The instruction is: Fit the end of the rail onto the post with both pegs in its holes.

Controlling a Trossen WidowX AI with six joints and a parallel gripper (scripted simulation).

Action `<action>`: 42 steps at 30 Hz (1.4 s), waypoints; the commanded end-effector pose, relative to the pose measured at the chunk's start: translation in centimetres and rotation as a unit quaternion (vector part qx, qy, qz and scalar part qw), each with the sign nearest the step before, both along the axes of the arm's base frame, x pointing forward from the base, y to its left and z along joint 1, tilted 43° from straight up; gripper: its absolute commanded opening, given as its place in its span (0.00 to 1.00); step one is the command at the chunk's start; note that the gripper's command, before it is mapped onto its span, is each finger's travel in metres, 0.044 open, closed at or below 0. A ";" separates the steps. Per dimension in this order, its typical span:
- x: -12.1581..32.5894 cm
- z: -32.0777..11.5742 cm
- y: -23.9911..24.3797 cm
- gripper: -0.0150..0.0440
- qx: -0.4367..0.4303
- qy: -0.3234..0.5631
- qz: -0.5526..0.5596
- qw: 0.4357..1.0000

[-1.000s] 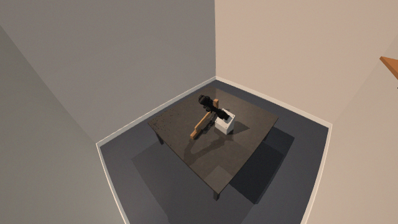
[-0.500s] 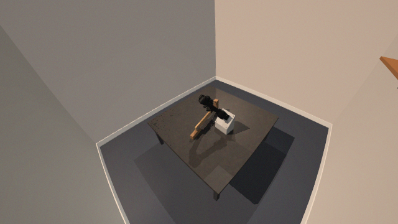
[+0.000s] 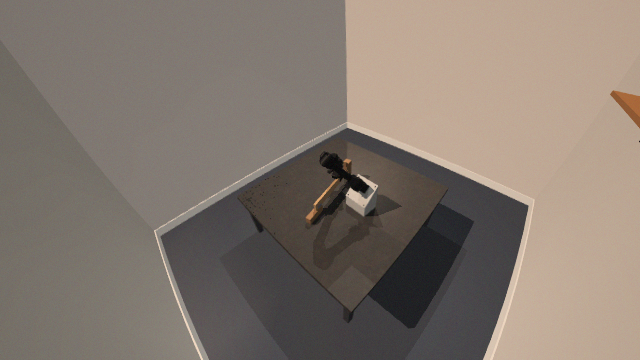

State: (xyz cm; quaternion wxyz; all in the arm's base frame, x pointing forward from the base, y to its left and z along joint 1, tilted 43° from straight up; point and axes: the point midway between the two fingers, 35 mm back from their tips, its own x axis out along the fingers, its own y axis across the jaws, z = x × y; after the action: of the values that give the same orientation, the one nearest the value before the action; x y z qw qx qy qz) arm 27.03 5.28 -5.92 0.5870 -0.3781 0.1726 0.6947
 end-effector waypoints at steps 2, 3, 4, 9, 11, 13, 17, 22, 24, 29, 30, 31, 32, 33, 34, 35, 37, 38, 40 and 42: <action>0.1 -0.3 -0.3 0.25 -0.001 0.000 -0.001 1.000; 0.1 -0.3 -0.3 0.25 -0.001 0.000 -0.001 1.000; 0.1 -0.3 -0.3 0.25 -0.001 0.000 -0.001 1.000; 0.1 -0.5 -0.4 0.25 -0.001 0.000 -0.001 1.000; 0.2 -0.5 -0.4 0.25 -0.001 0.000 -0.001 1.000; 0.2 -0.5 -0.4 0.25 -0.001 0.000 -0.001 1.000; 0.2 -0.6 -0.6 0.25 -0.001 0.000 -0.001 1.000; 0.3 -0.6 -0.7 0.25 -0.001 0.000 -0.001 1.000; 0.3 -0.6 -0.8 0.25 -0.001 0.000 -0.001 1.000; 0.3 -0.7 -0.9 0.25 -0.001 0.000 -0.001 1.000; 0.4 -0.7 -0.9 0.25 -0.001 0.000 -0.001 1.000; 0.4 -0.8 -0.9 0.25 -0.001 0.000 -0.001 1.000; 0.4 -0.8 -0.9 0.25 -0.001 0.000 -0.001 1.000; 0.4 -0.8 -1.0 0.25 -0.001 0.000 -0.001 1.000; 0.4 -0.8 -1.0 0.25 -0.001 0.000 -0.001 1.000; 0.4 -0.9 -1.0 0.25 -0.001 0.000 -0.001 1.000; 0.4 -0.9 -1.0 0.25 -0.001 0.000 -0.001 1.000; 0.4 -0.9 -1.0 0.25 -0.001 0.000 -0.001 1.000; 0.5 -1.0 -1.0 0.25 -0.001 0.000 -0.001 1.000; 0.5 -1.0 -1.1 0.25 -0.001 0.000 -0.001 1.000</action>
State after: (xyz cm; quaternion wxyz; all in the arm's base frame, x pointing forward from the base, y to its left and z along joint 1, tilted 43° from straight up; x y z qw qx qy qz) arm 27.42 4.46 -6.72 0.5870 -0.3780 0.1725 0.6948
